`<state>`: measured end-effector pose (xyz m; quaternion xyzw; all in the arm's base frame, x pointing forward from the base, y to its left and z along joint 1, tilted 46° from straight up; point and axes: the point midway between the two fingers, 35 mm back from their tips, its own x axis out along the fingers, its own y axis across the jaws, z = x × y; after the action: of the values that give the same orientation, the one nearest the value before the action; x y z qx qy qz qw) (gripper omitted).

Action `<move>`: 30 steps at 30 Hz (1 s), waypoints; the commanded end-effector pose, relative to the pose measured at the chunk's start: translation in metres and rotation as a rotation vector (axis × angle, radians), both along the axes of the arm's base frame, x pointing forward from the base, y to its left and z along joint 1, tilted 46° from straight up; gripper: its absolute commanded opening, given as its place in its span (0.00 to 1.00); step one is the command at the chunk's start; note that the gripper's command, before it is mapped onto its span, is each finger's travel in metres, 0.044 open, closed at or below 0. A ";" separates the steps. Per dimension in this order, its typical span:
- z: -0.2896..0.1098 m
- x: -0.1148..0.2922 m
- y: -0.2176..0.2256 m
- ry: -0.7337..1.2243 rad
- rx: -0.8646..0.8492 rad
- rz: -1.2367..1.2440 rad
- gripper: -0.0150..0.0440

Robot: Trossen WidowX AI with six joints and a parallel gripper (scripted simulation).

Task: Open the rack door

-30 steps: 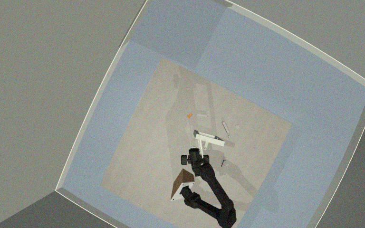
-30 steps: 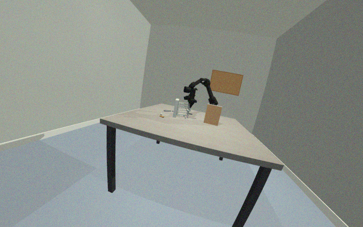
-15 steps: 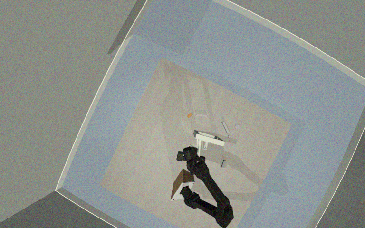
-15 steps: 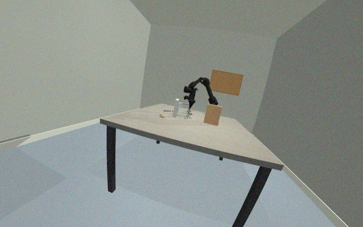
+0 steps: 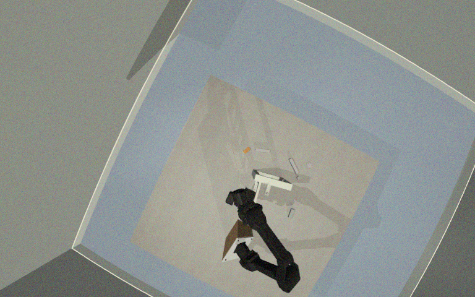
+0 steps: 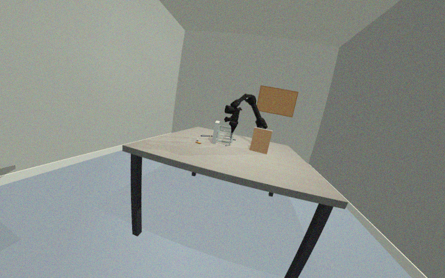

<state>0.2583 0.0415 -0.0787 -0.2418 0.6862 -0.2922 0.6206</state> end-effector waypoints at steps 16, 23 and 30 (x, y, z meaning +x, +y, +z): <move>-0.001 0.001 0.001 -0.012 0.001 -0.018 0.59; 0.001 0.001 0.003 -0.012 0.002 -0.018 0.73; 0.009 0.004 0.012 -0.012 0.003 -0.018 0.73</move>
<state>0.2594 0.0485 -0.0728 -0.2376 0.6854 -0.2984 0.6203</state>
